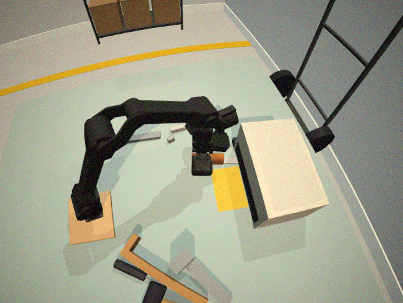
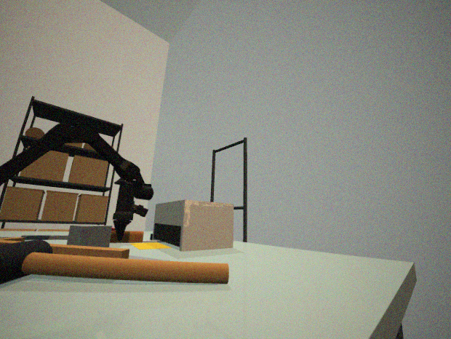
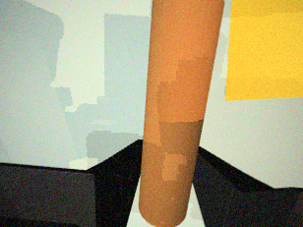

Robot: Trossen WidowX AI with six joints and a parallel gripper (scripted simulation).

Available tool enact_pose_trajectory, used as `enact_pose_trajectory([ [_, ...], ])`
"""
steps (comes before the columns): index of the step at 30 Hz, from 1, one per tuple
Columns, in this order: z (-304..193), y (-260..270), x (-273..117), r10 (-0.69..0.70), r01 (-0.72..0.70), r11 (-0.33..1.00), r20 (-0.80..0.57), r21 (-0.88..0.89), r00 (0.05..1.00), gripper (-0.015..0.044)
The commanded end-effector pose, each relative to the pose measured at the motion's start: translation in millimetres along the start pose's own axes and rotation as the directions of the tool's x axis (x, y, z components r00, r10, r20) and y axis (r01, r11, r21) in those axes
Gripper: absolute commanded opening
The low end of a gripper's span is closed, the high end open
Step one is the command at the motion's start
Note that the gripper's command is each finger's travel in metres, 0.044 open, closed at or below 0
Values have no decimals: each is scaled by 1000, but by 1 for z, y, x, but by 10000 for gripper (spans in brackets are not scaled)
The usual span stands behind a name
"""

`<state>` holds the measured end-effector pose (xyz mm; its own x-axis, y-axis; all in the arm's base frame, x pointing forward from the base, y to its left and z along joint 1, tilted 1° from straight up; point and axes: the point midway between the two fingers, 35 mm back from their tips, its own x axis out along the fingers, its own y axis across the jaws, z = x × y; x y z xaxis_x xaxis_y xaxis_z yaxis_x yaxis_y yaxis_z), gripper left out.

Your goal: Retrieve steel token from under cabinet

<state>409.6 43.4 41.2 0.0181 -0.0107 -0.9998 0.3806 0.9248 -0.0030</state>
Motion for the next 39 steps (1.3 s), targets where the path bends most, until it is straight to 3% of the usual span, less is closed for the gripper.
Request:
enact_pose_trajectory([
  [1,7,-1,0,0,0,1000,8,-2,1000,0],
  [39,10,-35,1,-3,3,1000,8,-2,1000,0],
])
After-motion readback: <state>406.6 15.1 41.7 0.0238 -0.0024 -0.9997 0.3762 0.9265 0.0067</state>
